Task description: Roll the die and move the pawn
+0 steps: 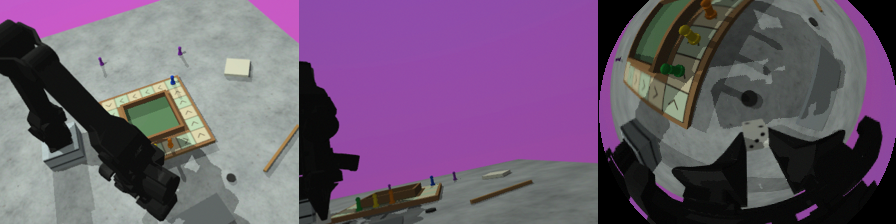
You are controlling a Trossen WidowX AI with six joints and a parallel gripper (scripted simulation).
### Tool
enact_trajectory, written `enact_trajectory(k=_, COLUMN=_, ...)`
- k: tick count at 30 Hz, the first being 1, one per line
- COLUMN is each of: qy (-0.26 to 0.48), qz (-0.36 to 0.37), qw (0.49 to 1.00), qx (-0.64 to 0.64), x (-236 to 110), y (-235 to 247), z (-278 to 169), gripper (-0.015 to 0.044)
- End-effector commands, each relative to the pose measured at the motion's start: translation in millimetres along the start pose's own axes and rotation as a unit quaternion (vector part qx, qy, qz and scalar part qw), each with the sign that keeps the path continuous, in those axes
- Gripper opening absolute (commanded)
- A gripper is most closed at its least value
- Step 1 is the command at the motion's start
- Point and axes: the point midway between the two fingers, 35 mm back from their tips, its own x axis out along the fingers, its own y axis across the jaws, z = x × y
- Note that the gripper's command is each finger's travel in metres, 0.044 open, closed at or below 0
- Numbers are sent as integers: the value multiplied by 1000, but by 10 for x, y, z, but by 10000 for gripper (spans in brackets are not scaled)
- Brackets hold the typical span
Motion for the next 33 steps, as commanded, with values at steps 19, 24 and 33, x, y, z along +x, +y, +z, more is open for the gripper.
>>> enact_trajectory(k=19, qy=-3, qz=-11, qw=1000, qx=18, x=-1012, y=26, z=143, gripper=0)
enact_trajectory(k=24, qy=-4, qz=-10, qw=999, qx=44, x=-972, y=77, z=386, gripper=0)
enact_trajectory(k=33, qy=-6, qz=-9, qw=996, qx=92, x=-903, y=220, z=806, gripper=0)
